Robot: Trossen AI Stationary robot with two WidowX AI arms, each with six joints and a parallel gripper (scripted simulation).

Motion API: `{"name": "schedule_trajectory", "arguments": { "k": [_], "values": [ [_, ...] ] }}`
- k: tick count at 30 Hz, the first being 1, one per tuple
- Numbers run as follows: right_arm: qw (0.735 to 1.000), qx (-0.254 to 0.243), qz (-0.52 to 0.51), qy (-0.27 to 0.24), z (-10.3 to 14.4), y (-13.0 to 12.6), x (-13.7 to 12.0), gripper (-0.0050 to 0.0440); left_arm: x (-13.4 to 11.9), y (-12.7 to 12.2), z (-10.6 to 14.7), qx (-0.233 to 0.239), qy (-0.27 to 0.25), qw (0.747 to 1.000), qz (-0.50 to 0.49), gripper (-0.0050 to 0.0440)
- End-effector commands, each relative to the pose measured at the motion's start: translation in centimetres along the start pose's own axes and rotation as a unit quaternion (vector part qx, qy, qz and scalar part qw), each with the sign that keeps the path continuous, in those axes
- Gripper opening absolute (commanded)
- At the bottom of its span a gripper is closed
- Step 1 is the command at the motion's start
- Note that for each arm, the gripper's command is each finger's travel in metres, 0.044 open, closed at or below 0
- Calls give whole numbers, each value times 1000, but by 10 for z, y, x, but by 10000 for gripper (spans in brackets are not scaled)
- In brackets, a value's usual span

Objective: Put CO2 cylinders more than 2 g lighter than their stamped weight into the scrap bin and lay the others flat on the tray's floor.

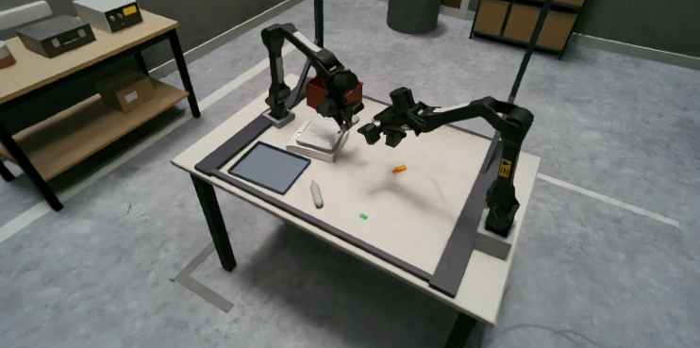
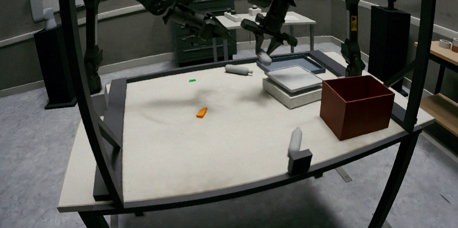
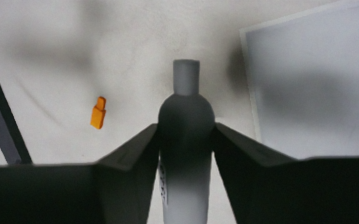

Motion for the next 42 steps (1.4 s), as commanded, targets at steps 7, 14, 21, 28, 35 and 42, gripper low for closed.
{"name": "schedule_trajectory", "arguments": {
  "k": [7,14,21,28,35,42],
  "values": [
    [999,28,-31,5,15,4,-1,-50,-10,-2,5,-3,15,1000,-1,440],
    [999,29,-29,4,16,9,-2,-50,-13,-3,-3,-3,14,1000,-1,440],
    [999,29,-29,4,16,9,-2,-50,-22,-5,-24,-3,14,1000,-2,440],
    [999,22,-28,4,14,6,-2,-50,-25,-5,-35,-3,14,1000,-2,440],
    [999,22,-28,4,14,6,-2,-50,-25,-5,-31,-3,16,1000,-2,440],
    [999,22,-28,4,14,6,-2,-50,-22,19,-25,21,11,999,29,440]
  ]
}}
Point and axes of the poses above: on each arm, the point midway between the two fingers, 35 mm back from their tips, its own z axis back along the fingers, its own y axis across the jaws, x = y × z, the point moved 7 cm from there along z, back along the fingers, and after that the axes turned 12 degrees about -z, right-handed, at the moved point
